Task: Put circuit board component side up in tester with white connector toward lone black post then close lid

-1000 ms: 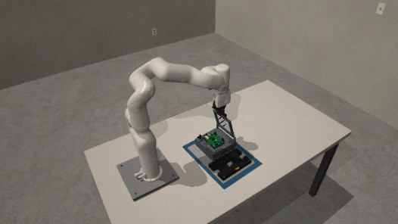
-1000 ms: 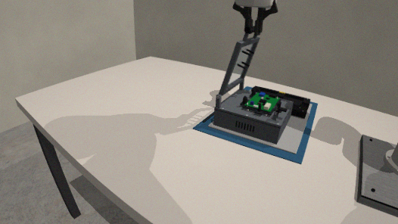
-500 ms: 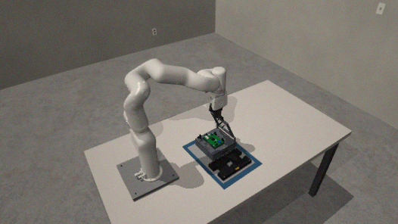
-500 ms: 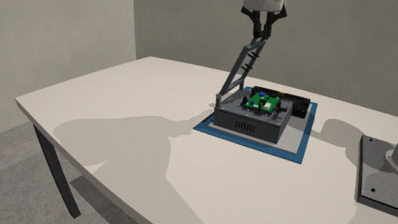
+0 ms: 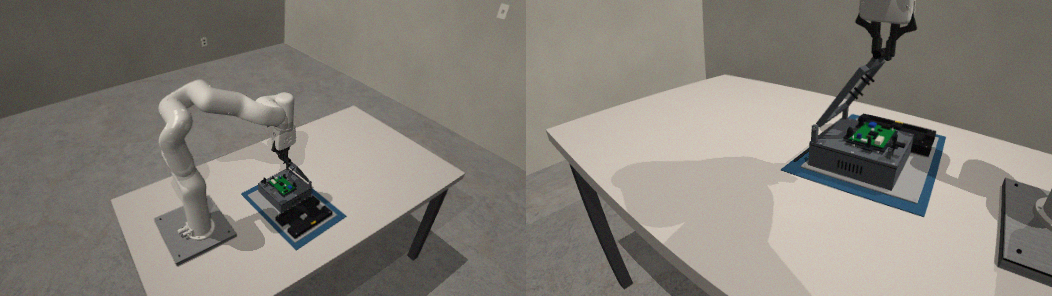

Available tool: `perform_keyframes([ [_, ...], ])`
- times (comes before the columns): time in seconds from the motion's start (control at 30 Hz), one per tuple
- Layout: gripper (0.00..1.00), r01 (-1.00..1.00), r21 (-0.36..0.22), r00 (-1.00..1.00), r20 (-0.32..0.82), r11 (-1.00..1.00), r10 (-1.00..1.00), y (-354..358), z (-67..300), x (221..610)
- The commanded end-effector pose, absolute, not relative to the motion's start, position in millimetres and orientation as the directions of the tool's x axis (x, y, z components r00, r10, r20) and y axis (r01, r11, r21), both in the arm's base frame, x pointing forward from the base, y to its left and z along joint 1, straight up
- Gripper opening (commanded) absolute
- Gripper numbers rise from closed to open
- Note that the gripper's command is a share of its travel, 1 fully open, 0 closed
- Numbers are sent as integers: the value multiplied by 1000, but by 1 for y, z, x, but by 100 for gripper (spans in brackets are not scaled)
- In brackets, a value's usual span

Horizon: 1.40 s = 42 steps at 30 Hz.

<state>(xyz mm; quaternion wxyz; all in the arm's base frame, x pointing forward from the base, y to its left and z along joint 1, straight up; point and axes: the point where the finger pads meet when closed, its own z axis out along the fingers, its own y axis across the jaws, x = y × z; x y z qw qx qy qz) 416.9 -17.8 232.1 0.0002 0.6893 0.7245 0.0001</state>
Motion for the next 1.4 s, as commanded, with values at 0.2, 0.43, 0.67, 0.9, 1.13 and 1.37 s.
perform_keyframes([
  [0.2, 0, 999, 4, -50, 0, 50, 999, -19, 223, 403],
  [0.43, 0, 999, 4, -50, 0, 50, 999, -19, 213, 392],
  [0.67, 0, 999, 4, -50, 0, 50, 999, -20, 206, 384],
  [0.9, 0, 999, 4, -50, 0, 50, 999, -20, 195, 374],
  [1.13, 0, 999, 4, -50, 0, 50, 999, -20, 186, 368],
  [1.37, 0, 999, 4, -50, 0, 50, 999, -21, 174, 360],
])
